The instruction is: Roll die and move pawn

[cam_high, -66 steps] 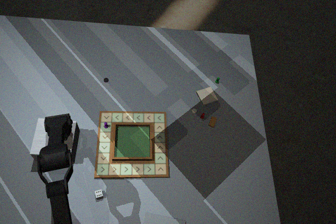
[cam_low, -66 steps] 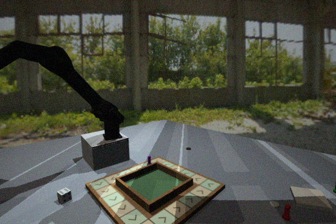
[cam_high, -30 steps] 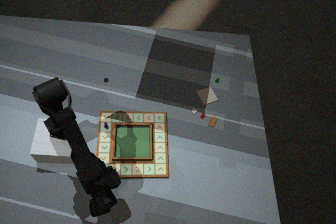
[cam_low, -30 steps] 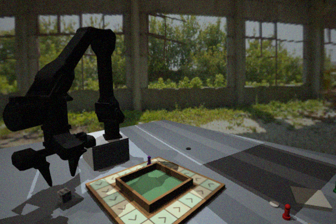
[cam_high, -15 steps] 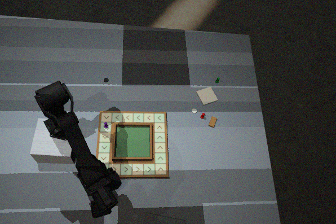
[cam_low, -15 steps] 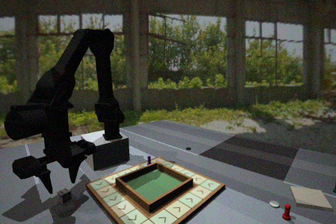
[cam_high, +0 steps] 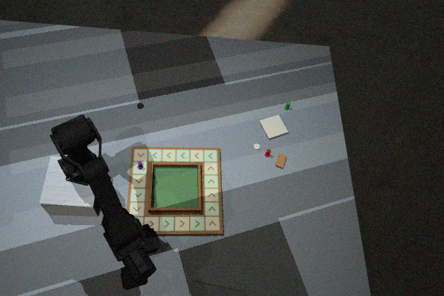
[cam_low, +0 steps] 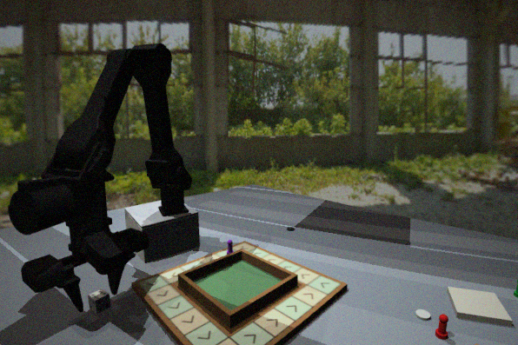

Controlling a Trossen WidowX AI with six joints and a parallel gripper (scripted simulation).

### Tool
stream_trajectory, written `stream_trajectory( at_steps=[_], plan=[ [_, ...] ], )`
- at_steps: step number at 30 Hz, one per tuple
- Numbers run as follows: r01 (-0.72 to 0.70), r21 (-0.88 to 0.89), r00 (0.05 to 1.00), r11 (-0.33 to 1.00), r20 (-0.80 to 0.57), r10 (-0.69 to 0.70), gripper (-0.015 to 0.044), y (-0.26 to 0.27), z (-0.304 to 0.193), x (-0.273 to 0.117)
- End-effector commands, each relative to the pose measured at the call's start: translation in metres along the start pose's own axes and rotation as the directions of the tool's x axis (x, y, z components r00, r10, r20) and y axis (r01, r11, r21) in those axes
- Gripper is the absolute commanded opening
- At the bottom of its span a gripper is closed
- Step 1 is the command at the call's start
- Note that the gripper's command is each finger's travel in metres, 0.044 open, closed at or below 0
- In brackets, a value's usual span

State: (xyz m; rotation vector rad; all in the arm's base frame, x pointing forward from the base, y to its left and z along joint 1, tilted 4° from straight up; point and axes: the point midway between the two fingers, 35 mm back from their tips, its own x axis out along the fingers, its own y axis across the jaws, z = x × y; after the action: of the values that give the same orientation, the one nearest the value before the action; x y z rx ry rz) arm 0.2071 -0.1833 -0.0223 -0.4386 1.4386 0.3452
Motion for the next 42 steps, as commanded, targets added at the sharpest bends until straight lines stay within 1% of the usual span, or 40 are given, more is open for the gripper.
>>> stream_trajectory(
  at_steps=[1, 6, 13, 16, 24, 32, 38, 42],
  plan=[
    [-0.008, -0.003, 1.0, 1.0, -0.009, 0.008, 0.0249, 0.003, -0.002, 0.005],
    [-0.008, -0.003, 1.0, 1.0, -0.009, 0.008, 0.0118, 0.003, -0.002, 0.005],
    [-0.008, -0.003, 1.0, 1.0, -0.009, 0.008, 0.0071, 0.003, -0.002, 0.005],
    [-0.008, -0.003, 1.0, 1.0, -0.009, 0.008, 0.0, 0.002, -0.002, 0.0],
    [-0.007, -0.003, 1.0, 1.0, -0.008, 0.007, 0.0, -0.004, 0.002, -0.055],
    [-0.007, -0.003, 1.0, 1.0, -0.008, 0.007, 0.0, 0.004, 0.002, -0.114],
    [-0.008, -0.004, 1.0, 1.0, -0.009, 0.008, 0.0, 0.006, 0.003, -0.118],
    [-0.012, -0.012, 1.0, 1.0, -0.009, 0.012, 0.0, 0.011, 0.013, -0.117]
  ],
)
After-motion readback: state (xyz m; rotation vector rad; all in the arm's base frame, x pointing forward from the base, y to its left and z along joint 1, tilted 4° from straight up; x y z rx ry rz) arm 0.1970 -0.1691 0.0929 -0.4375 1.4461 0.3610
